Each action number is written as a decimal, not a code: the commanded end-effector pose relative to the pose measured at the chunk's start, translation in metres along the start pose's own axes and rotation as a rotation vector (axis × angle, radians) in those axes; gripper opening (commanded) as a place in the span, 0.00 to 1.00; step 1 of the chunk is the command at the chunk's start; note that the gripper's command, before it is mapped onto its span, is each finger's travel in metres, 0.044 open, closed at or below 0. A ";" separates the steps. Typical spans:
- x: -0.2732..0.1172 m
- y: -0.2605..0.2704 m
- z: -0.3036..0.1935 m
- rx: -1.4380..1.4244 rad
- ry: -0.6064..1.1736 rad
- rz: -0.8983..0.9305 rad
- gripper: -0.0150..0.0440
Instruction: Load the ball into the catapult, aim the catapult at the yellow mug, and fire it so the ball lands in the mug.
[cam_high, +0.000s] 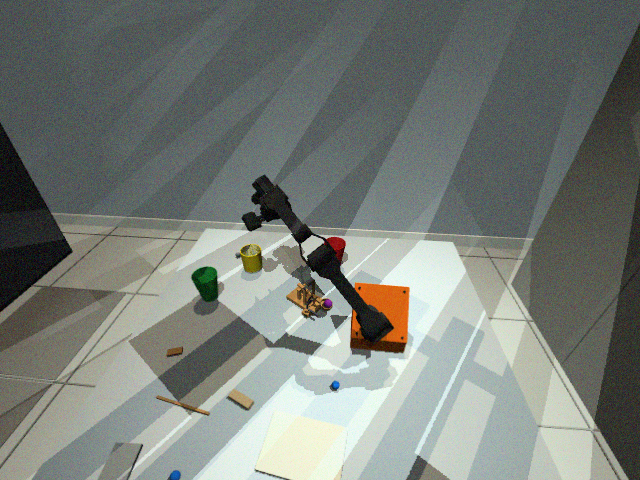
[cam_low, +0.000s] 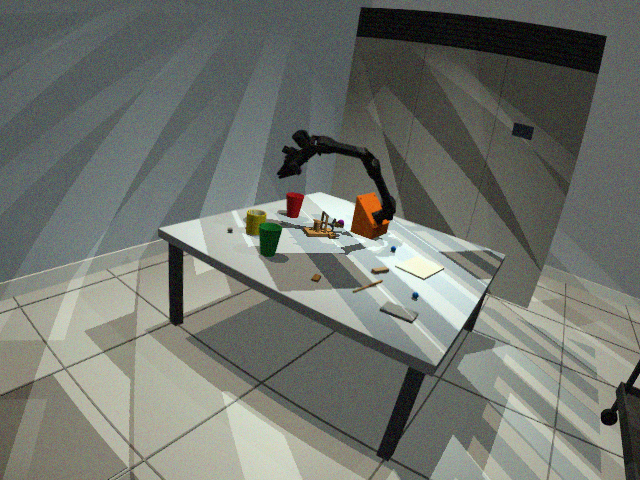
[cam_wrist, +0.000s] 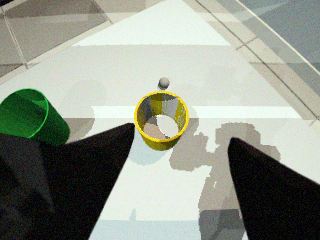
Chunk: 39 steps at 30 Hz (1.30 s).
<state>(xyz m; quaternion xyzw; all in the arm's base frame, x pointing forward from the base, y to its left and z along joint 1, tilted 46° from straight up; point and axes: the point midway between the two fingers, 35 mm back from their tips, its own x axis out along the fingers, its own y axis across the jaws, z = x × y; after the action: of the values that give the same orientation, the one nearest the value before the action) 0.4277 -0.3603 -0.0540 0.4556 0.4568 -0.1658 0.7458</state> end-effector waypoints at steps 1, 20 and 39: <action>0.000 0.001 0.001 0.002 -0.002 0.005 0.60; 0.000 0.005 -0.005 -0.037 0.014 -0.008 0.25; -0.013 0.043 -0.093 -0.548 0.248 -0.128 0.25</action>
<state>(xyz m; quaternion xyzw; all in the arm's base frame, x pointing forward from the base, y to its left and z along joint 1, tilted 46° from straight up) 0.4074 -0.2753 -0.0373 0.2551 0.5811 -0.0469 0.7714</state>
